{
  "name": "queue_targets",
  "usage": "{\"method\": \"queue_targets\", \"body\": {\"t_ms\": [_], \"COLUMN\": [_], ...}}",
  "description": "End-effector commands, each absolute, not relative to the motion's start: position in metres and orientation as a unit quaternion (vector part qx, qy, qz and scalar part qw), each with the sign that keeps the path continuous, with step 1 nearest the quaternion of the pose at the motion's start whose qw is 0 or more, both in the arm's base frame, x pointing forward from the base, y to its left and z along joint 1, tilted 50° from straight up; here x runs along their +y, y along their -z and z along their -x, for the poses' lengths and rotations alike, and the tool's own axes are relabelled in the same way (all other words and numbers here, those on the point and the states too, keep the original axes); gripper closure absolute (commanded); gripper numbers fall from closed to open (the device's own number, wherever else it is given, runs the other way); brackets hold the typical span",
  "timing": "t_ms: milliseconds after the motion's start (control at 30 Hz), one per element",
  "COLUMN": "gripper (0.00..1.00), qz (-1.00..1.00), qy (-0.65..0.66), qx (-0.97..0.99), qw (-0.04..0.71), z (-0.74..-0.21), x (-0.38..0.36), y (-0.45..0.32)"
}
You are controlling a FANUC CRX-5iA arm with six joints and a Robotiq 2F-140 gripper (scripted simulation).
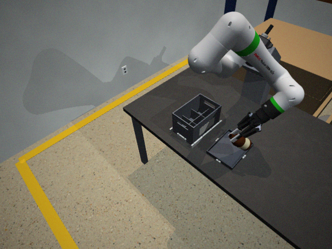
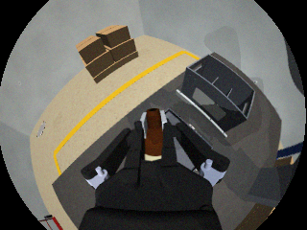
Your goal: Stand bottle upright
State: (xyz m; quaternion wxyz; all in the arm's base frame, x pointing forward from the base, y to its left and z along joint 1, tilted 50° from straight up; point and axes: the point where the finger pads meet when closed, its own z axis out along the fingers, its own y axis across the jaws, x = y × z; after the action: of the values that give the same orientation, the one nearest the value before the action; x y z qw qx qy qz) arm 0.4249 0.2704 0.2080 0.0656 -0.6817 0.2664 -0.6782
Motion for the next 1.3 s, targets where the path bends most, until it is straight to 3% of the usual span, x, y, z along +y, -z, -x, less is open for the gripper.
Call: {"method": "queue_targets", "body": {"t_ms": [0, 1267], "gripper": [1.0, 1.0], "qz": [0.679, 0.633], "qy": [0.681, 0.725], "qx": [0.267, 0.269], "qw": [0.064, 0.048], "z": [-0.4248, -0.4237], "x": [0.2704, 0.2723], "y": [-0.2078, -0.2058]}}
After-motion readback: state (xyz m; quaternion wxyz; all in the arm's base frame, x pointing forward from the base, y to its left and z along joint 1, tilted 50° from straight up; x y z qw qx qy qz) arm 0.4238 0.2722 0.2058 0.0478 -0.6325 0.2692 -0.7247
